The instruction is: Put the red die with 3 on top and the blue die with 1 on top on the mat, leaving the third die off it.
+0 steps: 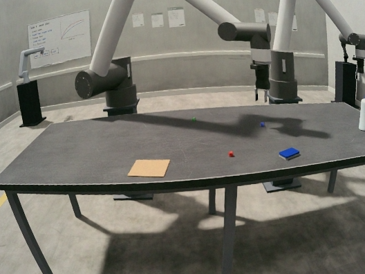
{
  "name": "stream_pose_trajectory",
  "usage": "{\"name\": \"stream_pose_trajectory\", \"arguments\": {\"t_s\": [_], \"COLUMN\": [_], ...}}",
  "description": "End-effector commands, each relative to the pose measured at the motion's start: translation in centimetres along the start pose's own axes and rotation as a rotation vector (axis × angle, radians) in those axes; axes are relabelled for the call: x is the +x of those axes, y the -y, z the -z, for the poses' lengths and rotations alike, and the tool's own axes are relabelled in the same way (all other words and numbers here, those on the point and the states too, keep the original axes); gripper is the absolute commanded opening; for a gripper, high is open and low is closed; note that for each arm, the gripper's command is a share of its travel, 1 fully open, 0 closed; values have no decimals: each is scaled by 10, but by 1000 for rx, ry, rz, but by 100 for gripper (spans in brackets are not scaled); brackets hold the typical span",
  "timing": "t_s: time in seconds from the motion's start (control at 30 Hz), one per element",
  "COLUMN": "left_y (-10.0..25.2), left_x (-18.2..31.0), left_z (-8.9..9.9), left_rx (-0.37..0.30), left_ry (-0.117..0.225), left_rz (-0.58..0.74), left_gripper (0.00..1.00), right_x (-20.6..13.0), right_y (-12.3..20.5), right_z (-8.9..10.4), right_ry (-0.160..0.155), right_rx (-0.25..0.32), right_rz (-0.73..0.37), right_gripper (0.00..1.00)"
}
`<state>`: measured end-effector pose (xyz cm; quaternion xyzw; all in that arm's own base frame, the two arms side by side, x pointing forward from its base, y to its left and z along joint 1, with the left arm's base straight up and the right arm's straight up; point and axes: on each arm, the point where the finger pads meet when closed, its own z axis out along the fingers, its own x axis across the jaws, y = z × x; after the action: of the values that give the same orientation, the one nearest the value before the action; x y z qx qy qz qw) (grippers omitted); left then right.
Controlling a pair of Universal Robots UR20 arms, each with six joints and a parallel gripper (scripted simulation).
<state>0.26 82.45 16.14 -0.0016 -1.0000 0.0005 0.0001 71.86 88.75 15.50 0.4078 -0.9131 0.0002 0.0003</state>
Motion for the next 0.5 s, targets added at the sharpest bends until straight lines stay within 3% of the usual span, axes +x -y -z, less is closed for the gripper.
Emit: {"name": "stream_pose_trajectory", "arguments": {"t_s": [0.0, 0.47], "left_y": [0, 0], "left_x": [0, 0], "left_z": [1, 1], "left_rx": [-1, -1], "left_ry": [0, 0], "left_rz": [0, 0], "left_gripper": [100, 100], "right_x": [0, -5], "right_y": [0, 14], "right_z": [5, 5], "right_ry": [1, 1], "right_rx": [0, 0], "right_rz": [0, -28], "right_gripper": [100, 100]}}
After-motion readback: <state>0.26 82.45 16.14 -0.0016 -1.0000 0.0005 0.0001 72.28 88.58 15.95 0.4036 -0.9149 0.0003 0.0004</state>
